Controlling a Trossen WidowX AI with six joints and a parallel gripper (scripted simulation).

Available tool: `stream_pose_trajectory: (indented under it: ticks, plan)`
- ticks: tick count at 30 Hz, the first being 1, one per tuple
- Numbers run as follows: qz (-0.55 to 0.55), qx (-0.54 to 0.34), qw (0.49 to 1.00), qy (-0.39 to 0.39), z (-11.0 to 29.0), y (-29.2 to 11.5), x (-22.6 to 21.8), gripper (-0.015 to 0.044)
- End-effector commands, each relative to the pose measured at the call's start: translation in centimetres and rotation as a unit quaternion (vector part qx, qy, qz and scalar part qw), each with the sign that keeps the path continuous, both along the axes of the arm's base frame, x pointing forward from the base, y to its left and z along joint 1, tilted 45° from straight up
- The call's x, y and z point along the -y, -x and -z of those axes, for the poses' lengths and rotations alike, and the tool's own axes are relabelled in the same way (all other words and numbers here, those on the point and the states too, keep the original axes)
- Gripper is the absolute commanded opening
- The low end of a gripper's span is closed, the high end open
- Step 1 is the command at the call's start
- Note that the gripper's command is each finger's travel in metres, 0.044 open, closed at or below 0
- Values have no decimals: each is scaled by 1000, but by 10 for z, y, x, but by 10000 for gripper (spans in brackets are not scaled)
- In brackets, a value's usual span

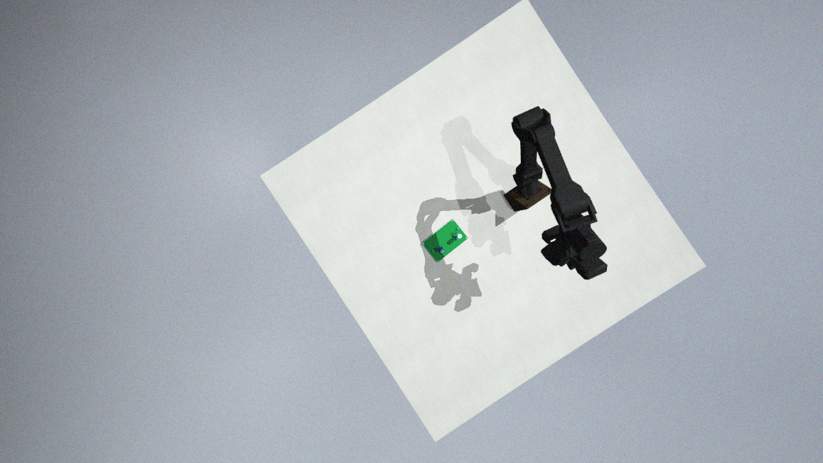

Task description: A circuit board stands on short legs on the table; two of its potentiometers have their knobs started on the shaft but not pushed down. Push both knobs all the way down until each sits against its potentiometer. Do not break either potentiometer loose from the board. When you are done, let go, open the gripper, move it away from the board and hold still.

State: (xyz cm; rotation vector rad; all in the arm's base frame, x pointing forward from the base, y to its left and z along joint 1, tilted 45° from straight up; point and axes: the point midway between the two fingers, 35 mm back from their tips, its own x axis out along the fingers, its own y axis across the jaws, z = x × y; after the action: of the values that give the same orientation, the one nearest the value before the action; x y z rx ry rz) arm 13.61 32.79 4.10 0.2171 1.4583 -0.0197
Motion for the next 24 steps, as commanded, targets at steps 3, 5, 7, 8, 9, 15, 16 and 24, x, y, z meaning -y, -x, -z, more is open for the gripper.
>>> stream_pose_trajectory:
  ticks: [3,5,7,8,9,15,16,24]
  plan:
    - [-3,32,997,75,4,-52,38,0]
    - [-6,39,994,103,5,-68,53,0]
    - [-8,43,990,132,6,-83,70,0]
    - [-10,43,988,145,6,-90,78,0]
    - [-12,43,987,157,6,-97,85,0]
    - [-26,33,972,233,5,-130,135,0]
    - [-28,29,968,247,5,-135,145,0]
    - [-58,-22,933,354,-2,-166,221,0]
